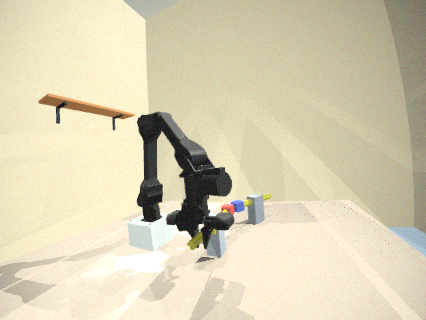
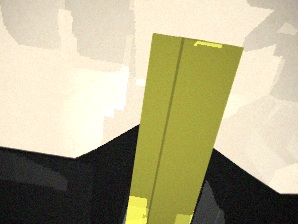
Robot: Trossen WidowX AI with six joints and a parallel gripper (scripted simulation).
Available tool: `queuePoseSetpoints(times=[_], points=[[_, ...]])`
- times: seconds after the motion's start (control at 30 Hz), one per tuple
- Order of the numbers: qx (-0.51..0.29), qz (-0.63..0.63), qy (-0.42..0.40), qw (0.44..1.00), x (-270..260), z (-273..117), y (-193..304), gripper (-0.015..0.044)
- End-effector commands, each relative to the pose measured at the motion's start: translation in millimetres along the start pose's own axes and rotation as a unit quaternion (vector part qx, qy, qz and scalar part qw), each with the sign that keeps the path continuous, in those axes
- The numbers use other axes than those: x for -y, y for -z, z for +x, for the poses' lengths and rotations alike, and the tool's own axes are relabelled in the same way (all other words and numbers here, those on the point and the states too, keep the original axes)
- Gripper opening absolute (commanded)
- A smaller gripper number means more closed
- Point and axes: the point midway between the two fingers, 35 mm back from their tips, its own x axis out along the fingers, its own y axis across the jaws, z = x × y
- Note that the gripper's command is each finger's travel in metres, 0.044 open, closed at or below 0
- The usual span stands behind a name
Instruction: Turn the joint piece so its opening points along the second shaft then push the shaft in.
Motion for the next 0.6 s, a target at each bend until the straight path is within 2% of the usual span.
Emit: queuePoseSetpoints(times=[0.0, 0.3, 0.4, 0.57], points=[[0.000, 0.000, 0.000, 1.000, 0.0, 0.0, 0.0, 0.0000], [0.000, 0.000, 0.000, 1.000, 0.0, 0.0, 0.0, 0.0000], [0.000, 0.000, 0.000, 1.000, 0.0, 0.0, 0.0, 0.0067], [0.000, 0.000, 0.000, 1.000, 0.0, 0.0, 0.0, 0.0067]])
